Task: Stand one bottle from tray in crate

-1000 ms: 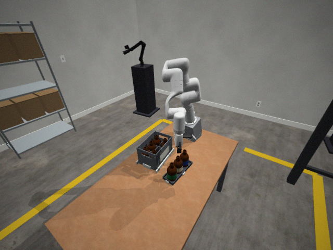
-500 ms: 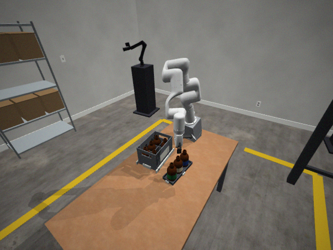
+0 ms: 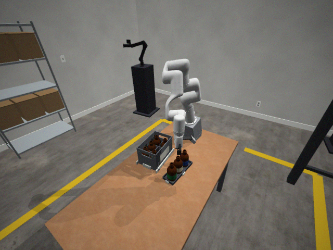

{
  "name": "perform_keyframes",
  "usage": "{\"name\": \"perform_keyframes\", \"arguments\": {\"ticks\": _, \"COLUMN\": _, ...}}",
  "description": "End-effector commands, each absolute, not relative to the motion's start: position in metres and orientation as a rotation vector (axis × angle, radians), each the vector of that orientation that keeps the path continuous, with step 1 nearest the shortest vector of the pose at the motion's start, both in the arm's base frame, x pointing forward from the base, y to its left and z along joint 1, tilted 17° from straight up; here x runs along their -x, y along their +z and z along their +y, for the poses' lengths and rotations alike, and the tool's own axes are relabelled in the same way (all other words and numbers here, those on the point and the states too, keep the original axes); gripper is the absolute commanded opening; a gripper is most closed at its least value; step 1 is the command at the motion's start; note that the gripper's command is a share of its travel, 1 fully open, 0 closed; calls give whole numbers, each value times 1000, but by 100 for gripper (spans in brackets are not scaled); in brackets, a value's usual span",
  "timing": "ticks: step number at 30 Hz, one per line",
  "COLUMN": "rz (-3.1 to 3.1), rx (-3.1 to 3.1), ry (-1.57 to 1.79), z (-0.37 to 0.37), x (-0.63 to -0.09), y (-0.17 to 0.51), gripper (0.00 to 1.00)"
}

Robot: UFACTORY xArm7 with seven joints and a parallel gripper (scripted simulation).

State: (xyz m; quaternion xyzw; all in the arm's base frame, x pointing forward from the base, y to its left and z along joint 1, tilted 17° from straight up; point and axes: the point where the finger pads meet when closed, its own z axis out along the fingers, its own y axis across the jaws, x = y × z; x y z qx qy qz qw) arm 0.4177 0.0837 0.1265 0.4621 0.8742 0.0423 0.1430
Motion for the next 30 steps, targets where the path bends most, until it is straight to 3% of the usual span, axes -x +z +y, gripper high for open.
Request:
{"name": "perform_keyframes", "arguments": {"ticks": 1, "rz": 2519, "rx": -1331, "ry": 126, "z": 84, "x": -421, "y": 121, "gripper": 65}}
{"name": "perform_keyframes", "arguments": {"ticks": 30, "rz": 2519, "rx": -1331, "ry": 126, "z": 83, "x": -428, "y": 99, "gripper": 65}}
